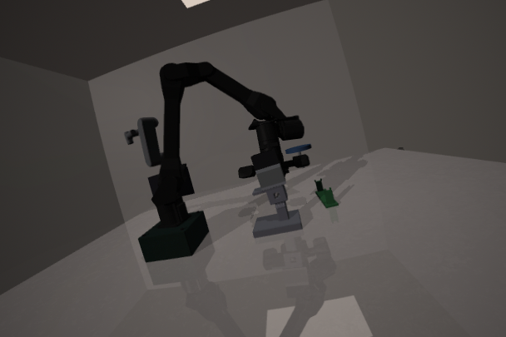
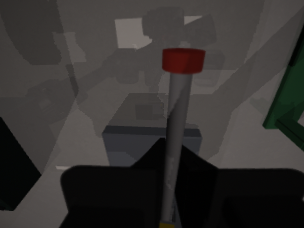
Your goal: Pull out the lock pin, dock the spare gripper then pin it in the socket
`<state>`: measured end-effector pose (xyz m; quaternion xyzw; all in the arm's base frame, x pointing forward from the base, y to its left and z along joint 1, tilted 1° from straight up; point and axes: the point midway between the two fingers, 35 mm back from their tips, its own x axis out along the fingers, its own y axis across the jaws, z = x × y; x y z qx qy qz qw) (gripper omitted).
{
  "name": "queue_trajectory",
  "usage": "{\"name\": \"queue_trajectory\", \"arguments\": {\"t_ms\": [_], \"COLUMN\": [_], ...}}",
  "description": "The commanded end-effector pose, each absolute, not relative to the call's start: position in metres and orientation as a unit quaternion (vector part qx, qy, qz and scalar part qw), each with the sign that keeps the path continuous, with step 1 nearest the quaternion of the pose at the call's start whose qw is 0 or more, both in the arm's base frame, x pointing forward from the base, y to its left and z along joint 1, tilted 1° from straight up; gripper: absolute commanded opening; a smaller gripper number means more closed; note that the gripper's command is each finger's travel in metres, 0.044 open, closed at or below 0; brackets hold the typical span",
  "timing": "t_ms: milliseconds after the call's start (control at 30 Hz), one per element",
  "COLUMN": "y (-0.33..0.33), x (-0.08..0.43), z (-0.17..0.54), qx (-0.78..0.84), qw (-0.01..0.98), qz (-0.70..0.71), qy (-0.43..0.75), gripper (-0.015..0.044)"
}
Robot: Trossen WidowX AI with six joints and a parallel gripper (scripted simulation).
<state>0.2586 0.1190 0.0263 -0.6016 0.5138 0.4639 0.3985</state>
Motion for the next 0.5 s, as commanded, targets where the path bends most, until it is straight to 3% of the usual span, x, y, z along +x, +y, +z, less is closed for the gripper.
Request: {"name": "queue_trajectory", "arguments": {"t_ms": [0,467], "y": [0.1157,0.1076], "x": [0.2599,0.2612], "z": [0.0265,0.0265], "qx": [-0.603,-0.601], "qw": [0.398,0.397], "qz": [0.464,0.466], "qy": [0.513,0.514], "gripper": [0.0,0.0]}}
